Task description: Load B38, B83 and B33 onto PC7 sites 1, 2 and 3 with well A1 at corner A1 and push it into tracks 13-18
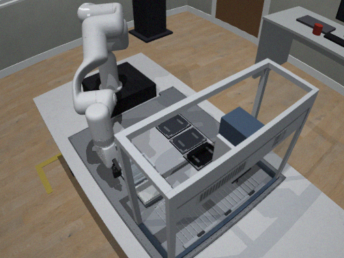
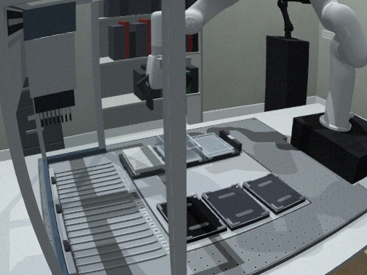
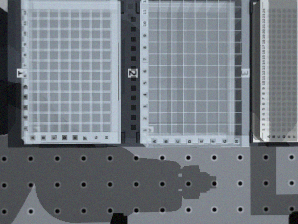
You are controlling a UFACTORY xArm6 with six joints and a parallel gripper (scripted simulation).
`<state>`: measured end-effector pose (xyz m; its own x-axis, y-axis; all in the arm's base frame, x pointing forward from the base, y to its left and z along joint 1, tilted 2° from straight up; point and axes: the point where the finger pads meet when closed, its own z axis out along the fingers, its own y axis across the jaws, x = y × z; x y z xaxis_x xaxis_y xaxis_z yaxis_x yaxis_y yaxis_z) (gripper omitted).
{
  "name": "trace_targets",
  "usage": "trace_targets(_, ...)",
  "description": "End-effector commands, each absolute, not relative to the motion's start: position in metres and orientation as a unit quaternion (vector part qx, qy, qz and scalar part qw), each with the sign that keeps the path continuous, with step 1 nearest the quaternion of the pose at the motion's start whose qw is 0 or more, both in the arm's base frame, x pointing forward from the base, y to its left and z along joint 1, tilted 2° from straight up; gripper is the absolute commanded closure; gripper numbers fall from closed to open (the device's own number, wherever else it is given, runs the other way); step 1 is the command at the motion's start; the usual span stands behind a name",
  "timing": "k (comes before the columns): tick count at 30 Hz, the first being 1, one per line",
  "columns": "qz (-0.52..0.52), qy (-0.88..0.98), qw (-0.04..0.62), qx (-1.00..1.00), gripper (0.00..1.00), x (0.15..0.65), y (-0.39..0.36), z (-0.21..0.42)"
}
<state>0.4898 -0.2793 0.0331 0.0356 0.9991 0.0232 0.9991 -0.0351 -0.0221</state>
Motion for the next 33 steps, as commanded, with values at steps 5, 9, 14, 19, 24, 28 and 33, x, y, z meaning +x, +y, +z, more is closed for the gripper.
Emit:
trace_targets(5,-0.001,-0.694,0.014,-0.719,0.0,0.491,-0.28,0.024)
trace_targets(9,-0.001,-0.694,0.014,-0.719,0.0,0.491,-0.28,0.019)
trace_targets(14,-0.001,-0.694,0.014,-0.719,0.0,0.491,-0.28,0.01)
trace_targets(19,-0.001,-0.694,0.014,-0.719,0.0,0.491,-0.279,0.002)
trace_targets(24,-0.001,-0.694,0.014,-0.719,0.0,0.491,-0.279,-0.003)
trace_targets(28,-0.001,-0.694,0.014,-0.719,0.0,0.491,-0.279,-0.01)
trace_targets(33,-0.001,-0.694,0.014,-0.719,0.0,0.49,-0.279,-0.018)
